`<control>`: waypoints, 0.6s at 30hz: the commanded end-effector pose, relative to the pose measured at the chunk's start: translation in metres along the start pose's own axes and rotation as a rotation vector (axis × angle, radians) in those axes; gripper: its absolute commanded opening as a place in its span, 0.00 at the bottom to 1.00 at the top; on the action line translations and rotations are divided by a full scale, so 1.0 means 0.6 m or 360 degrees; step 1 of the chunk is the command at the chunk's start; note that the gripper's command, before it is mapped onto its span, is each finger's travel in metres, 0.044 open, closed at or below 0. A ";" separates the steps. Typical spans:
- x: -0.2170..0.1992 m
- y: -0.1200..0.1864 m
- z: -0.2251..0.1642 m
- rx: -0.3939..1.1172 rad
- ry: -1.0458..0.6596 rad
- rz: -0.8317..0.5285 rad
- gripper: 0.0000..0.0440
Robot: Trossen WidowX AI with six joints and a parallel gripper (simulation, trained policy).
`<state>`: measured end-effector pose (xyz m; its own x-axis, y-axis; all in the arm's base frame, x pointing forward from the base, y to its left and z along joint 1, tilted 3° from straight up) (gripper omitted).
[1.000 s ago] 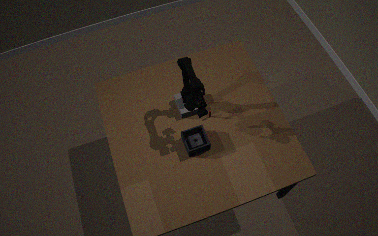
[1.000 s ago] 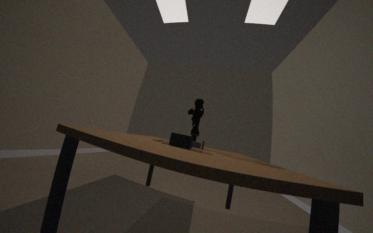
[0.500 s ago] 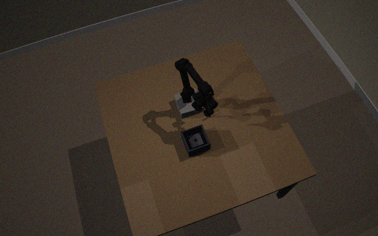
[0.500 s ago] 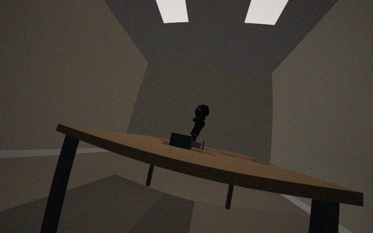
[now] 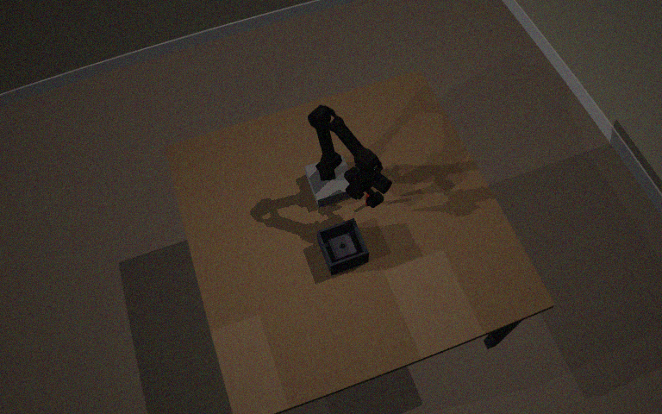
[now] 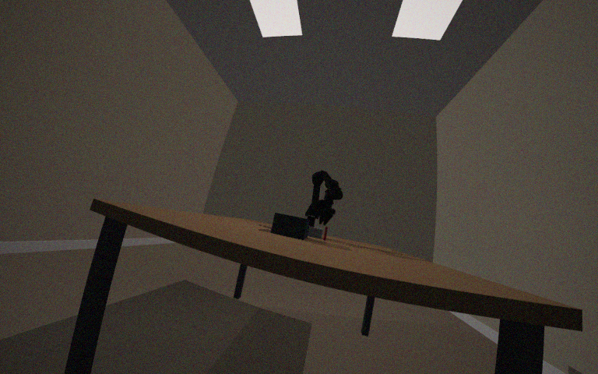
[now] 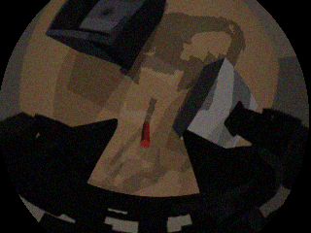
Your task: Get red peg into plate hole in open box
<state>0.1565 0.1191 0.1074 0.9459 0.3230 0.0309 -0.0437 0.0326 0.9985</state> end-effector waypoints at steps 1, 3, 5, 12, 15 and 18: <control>-0.001 -0.031 -0.012 0.0016 0.0029 0.0014 1.00; 0.000 -0.046 -0.018 0.0030 0.0042 0.0040 1.00; 0.001 -0.062 -0.023 0.0044 0.0049 0.0065 1.00; 0.001 -0.101 -0.035 0.0094 0.0036 0.0116 0.95; -0.002 -0.111 -0.037 0.0112 0.0020 0.0098 0.81; -0.004 -0.113 -0.038 0.0134 0.0016 0.0071 0.63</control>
Point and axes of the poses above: the point midway between the two fingers, 35 mm back from their tips, its own y axis back along the fingers, its own x axis across the jaws, z = x × y, the point moved 4 cm from there along y, back along the fingers, and after that the axes turned 8 degrees about -y, right-handed, at the moved point
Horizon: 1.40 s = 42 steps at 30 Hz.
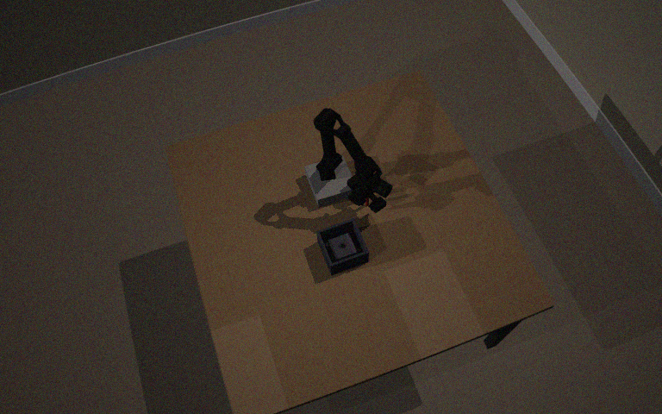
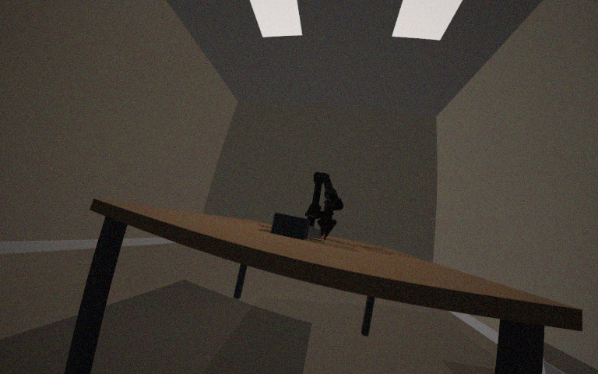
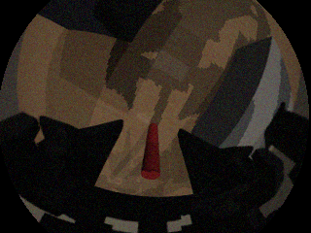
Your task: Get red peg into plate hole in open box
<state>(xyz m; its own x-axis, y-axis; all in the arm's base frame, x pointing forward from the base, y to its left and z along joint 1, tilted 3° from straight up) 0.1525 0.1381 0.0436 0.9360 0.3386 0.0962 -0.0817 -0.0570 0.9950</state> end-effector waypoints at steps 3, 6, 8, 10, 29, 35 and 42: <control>-0.003 -0.006 -0.003 0.0053 -0.0001 -0.0048 0.45; -0.001 -0.004 -0.004 0.0088 0.0011 -0.0062 0.28; 0.000 -0.004 -0.004 0.0111 0.0013 -0.0075 0.17; 0.001 -0.004 -0.003 0.0131 0.0014 -0.0088 0.06; 0.059 0.094 0.028 -0.0063 0.0277 0.0142 0.03; 0.087 0.135 0.048 -0.0137 0.0311 0.0211 0.01; 0.121 0.180 0.081 -0.0220 0.0302 0.0271 0.00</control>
Point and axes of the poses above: the point midway between the two fingers, 35 mm back from their tips, its own y axis back along the fingers, its own x axis across the jaws, z = x × y, the point moved 4 cm from there along y, back along the fingers, and after that the axes turned 8 degrees about -y, right-handed, at the moved point
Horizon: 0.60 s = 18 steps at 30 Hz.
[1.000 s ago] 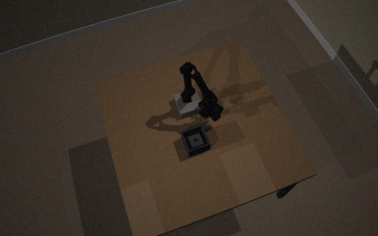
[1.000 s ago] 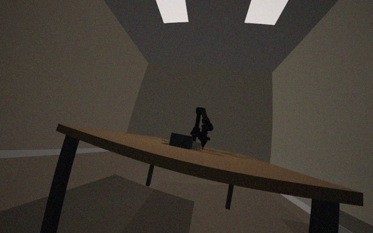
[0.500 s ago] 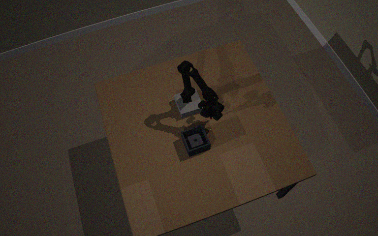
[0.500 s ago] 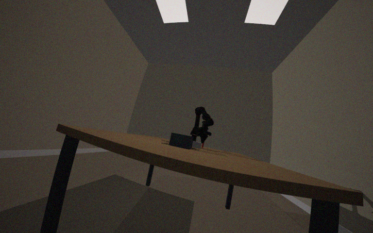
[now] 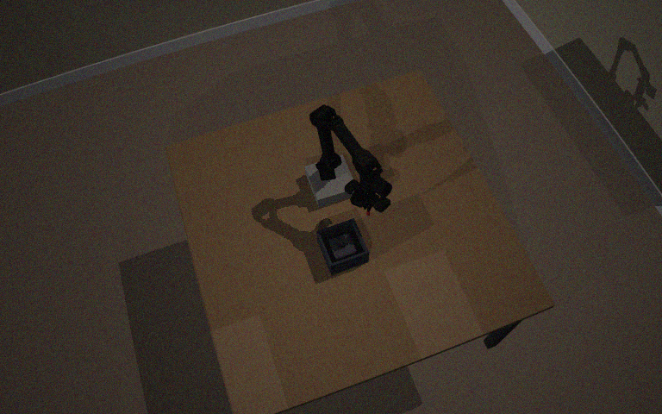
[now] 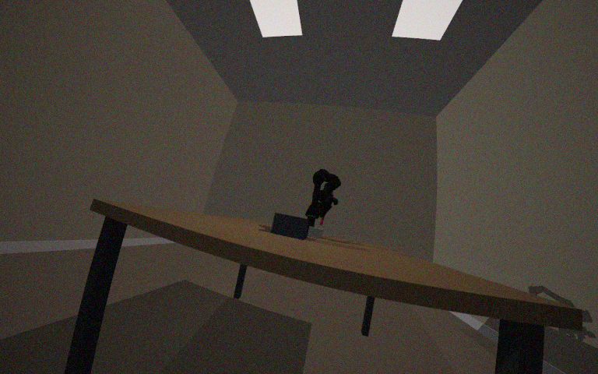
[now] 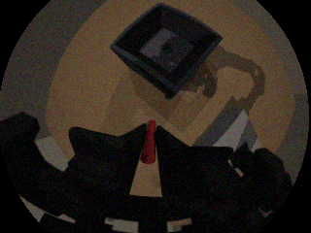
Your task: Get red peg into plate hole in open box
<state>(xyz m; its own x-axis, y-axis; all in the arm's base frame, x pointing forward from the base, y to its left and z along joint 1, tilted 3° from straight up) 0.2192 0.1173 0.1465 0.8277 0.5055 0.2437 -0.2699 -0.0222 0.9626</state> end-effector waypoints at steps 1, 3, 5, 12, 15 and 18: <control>0.015 0.016 0.026 -0.0054 -0.0004 0.0019 0.00; 0.021 0.021 0.042 -0.0076 -0.0017 0.0023 0.00; 0.025 0.023 0.058 -0.0095 -0.0035 0.0023 0.00; 0.034 0.023 0.109 -0.0143 -0.0106 0.0007 0.00; 0.036 0.021 0.130 -0.0160 -0.0135 -0.0001 0.00; 0.039 0.017 0.150 -0.0173 -0.0164 -0.0007 0.00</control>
Point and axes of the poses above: the point midway between the two fingers, 35 mm back from their tips, its own y axis back along the fingers, its own x axis across the jaws, z = x × y, the point moved 4 cm from there along y, back along the fingers, and after that the axes turned 8 degrees about -y, right-handed, at the moved point
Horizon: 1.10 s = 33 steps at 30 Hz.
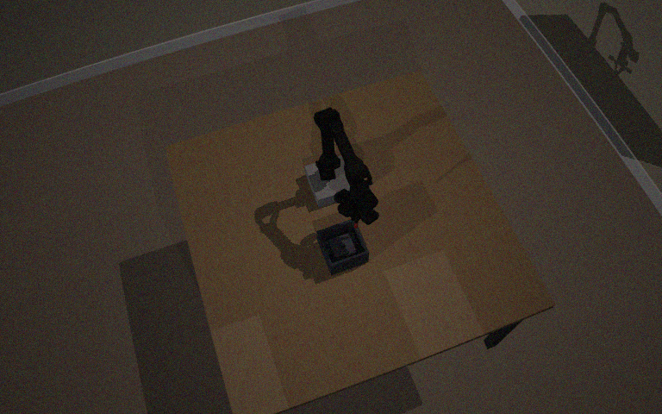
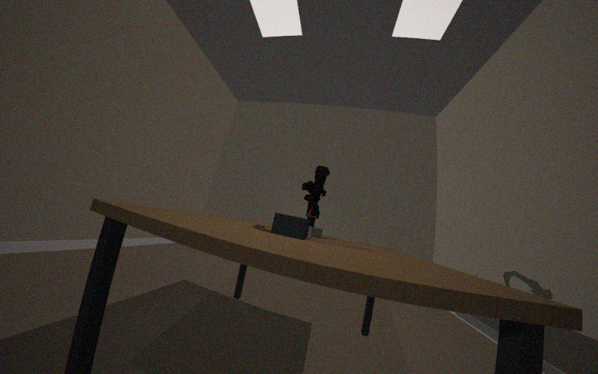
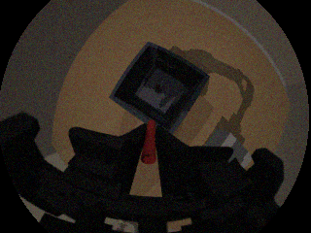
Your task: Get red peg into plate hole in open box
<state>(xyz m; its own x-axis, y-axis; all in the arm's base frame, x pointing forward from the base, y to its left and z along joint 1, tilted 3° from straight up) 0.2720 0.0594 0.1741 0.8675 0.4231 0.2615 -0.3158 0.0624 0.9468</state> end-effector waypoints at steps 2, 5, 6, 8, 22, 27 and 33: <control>0.007 -0.012 0.029 -0.0025 -0.0034 -0.0020 0.00; 0.010 -0.020 0.046 -0.0032 -0.0062 -0.0031 0.00; 0.011 -0.023 0.051 -0.0033 -0.0070 -0.0035 0.00; 0.012 -0.030 0.061 -0.0032 -0.0087 -0.0042 0.00; 0.018 -0.086 0.106 0.0035 -0.0155 -0.0121 0.03; 0.017 -0.116 0.110 0.0065 -0.0146 -0.0169 0.05; 0.014 -0.149 0.116 0.0089 -0.0099 -0.0234 0.34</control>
<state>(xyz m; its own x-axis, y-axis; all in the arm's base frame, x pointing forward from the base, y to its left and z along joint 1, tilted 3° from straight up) 0.3313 -0.0035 0.1141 0.9273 0.3423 0.1516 -0.1869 0.0724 0.9797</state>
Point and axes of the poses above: the point midway between the two fingers, 35 mm back from their tips, its own y axis back along the fingers, its own x axis across the jaws, z = x × y, the point moved 4 cm from there along y, back along the fingers, and after that the axes turned 8 degrees about -y, right-handed, at the moved point
